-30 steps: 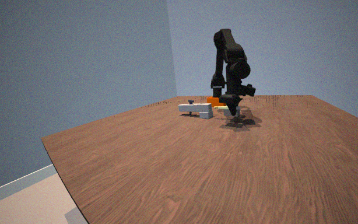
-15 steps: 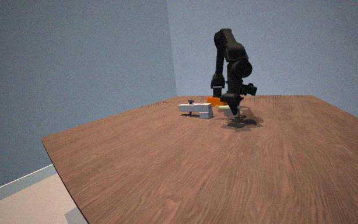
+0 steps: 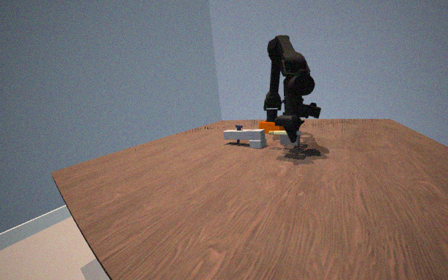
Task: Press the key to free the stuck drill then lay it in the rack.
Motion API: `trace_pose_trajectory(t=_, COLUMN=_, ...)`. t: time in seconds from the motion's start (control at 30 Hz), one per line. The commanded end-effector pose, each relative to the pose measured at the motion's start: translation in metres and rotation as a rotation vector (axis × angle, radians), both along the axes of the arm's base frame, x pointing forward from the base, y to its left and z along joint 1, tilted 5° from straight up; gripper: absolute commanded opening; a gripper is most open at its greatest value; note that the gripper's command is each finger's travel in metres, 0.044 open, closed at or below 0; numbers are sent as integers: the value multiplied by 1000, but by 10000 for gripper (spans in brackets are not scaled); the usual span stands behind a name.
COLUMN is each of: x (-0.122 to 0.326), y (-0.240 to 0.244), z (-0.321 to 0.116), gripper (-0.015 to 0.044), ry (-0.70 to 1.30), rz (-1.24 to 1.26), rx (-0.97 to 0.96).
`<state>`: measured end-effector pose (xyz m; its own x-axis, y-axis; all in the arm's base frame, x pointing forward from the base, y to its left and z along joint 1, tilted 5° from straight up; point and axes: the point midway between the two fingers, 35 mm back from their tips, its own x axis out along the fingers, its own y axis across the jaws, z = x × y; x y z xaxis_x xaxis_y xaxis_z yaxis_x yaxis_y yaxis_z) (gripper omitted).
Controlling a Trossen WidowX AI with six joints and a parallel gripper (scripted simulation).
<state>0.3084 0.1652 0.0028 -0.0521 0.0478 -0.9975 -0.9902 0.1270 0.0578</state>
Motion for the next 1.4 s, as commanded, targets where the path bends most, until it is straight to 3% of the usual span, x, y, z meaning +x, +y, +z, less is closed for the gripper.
trace_pose_trajectory(t=0.0, x=0, y=0, z=3, gripper=0, ry=-3, rz=2, rx=4)
trace_pose_trajectory(t=1.37, x=-2, y=-4, z=14, gripper=0, ry=-3, rz=2, rx=4)
